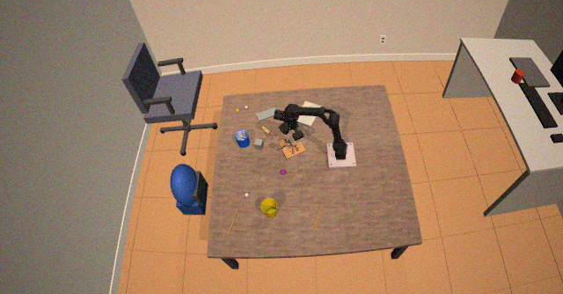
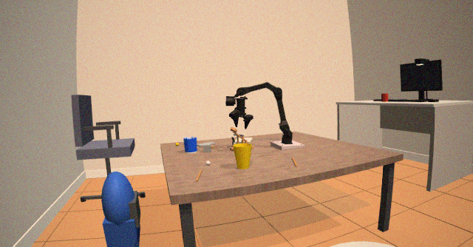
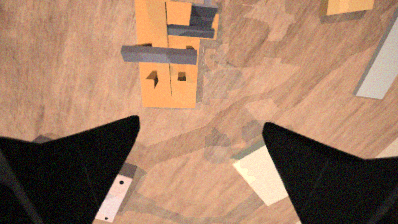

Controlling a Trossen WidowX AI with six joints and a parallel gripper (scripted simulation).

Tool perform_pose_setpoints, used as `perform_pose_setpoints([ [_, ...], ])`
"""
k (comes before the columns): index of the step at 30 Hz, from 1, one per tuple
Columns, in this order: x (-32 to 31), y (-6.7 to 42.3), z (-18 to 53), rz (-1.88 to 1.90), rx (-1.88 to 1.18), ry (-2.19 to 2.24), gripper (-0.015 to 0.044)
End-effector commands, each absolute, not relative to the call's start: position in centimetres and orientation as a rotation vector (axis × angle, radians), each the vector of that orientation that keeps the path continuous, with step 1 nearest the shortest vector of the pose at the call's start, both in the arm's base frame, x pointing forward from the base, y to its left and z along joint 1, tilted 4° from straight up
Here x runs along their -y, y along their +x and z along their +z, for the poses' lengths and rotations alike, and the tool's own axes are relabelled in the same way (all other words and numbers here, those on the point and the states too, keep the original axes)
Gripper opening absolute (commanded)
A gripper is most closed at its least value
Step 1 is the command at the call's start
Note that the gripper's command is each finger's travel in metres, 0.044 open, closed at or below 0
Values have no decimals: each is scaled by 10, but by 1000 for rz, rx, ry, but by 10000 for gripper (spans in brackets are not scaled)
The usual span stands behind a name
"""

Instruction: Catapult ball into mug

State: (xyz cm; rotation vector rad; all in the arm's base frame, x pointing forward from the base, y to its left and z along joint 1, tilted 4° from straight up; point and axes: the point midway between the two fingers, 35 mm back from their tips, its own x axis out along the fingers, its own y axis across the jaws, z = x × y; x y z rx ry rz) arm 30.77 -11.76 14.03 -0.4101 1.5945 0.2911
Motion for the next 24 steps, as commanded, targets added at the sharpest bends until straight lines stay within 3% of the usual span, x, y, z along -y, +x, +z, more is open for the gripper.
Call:
perform_pose_setpoints([
  [1,79,327,137,354,-1570,-321,440],
  [7,72,334,136,366,-1567,-303,440],
  [24,72,334,136,366,-1567,-303,0],
])
